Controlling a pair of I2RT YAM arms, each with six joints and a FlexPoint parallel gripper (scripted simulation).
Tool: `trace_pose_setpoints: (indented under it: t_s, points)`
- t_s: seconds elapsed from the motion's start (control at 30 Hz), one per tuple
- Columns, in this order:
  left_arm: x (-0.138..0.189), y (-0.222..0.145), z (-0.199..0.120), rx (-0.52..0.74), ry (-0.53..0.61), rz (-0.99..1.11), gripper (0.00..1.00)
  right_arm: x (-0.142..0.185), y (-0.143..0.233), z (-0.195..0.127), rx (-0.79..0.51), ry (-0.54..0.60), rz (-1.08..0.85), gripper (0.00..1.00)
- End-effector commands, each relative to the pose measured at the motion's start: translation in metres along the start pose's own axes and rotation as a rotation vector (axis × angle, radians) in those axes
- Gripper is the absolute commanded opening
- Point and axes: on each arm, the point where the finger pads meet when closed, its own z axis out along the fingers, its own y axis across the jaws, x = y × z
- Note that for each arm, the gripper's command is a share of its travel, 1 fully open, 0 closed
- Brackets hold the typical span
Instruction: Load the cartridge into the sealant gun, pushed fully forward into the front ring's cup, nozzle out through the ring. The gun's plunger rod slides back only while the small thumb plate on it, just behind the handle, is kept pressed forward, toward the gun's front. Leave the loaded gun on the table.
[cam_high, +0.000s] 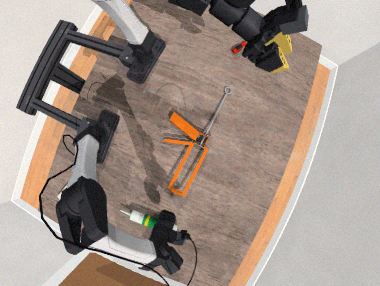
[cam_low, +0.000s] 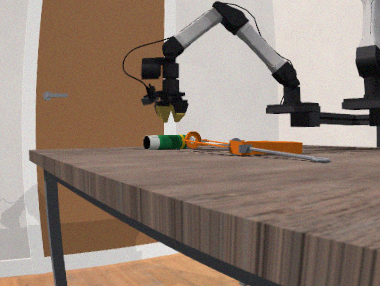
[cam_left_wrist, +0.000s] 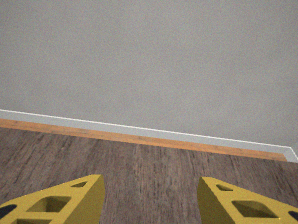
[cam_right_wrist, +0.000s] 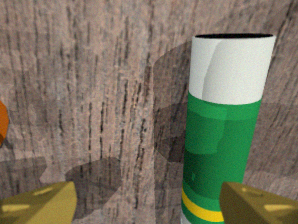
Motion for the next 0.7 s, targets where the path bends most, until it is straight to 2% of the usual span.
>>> trace_pose_setpoints:
  t_s: [0.0,0.1,0.43,0.67]
  points:
    - [-0.039,-0.011,-0.021,0.002,-0.177,0.096,0.52,0.014,-0.014,0.012,-0.031,0.033,-0.05,0.73]
    - [-0.043,-0.013,-0.027,0.003,-0.2,0.109,0.52,0.018,-0.018,0.012,-0.032,0.033,-0.051,0.73]
    - [-0.076,-0.033,-0.077,0.001,-0.39,0.209,0.52,0.047,-0.055,0.011,-0.041,0.021,-0.065,0.73]
    - [-0.068,-0.035,-0.074,0.011,-0.363,0.201,0.52,0.051,-0.058,0.011,-0.026,0.039,-0.055,0.73]
